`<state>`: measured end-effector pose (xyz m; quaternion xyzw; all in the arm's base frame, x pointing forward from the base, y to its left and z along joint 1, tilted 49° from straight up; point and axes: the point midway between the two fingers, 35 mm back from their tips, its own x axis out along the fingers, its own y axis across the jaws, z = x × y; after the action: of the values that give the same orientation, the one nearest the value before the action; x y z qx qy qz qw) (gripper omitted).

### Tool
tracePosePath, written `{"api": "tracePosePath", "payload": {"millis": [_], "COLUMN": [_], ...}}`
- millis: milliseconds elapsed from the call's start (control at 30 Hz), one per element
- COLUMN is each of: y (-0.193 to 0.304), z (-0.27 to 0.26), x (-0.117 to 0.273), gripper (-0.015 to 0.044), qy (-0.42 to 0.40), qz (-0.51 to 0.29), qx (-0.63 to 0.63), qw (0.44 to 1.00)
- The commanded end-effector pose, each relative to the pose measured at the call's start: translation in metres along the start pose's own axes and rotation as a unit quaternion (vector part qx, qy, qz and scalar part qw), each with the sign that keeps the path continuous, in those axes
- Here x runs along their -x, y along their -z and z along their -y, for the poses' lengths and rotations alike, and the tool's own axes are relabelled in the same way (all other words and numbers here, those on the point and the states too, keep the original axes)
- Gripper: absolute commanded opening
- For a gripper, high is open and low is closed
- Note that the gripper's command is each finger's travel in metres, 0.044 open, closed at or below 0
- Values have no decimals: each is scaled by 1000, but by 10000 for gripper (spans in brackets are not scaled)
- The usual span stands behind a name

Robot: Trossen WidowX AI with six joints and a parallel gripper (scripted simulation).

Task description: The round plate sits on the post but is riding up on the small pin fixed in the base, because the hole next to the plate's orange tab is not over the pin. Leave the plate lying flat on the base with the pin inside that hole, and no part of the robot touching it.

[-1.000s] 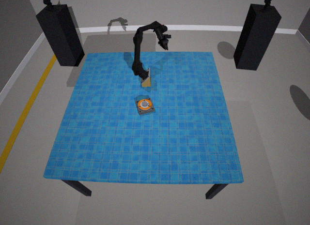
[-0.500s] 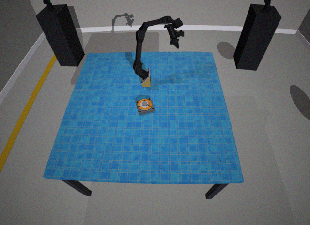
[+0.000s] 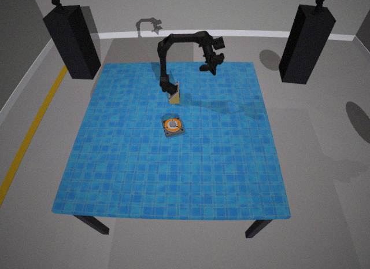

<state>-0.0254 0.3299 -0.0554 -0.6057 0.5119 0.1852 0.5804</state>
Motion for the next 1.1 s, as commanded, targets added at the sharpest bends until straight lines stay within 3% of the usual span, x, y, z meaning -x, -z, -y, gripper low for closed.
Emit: {"api": "tracePosePath", "payload": {"millis": [0, 200, 300, 533, 700, 1067], "y": [-9, -12, -4, 32, 87, 109], "z": [39, 136, 158, 236, 287, 304], "x": [-14, -57, -68, -112, -147, -177], "gripper": [0, 0, 0, 0, 0, 0], "qy": [3, 16, 18, 37, 63, 72], "qz": [-16, -63, -82, -139, -186, -200], "qx": [-53, -185, -203, -314, -420, -450], "qw": [998, 981, 976, 939, 886, 868]}}
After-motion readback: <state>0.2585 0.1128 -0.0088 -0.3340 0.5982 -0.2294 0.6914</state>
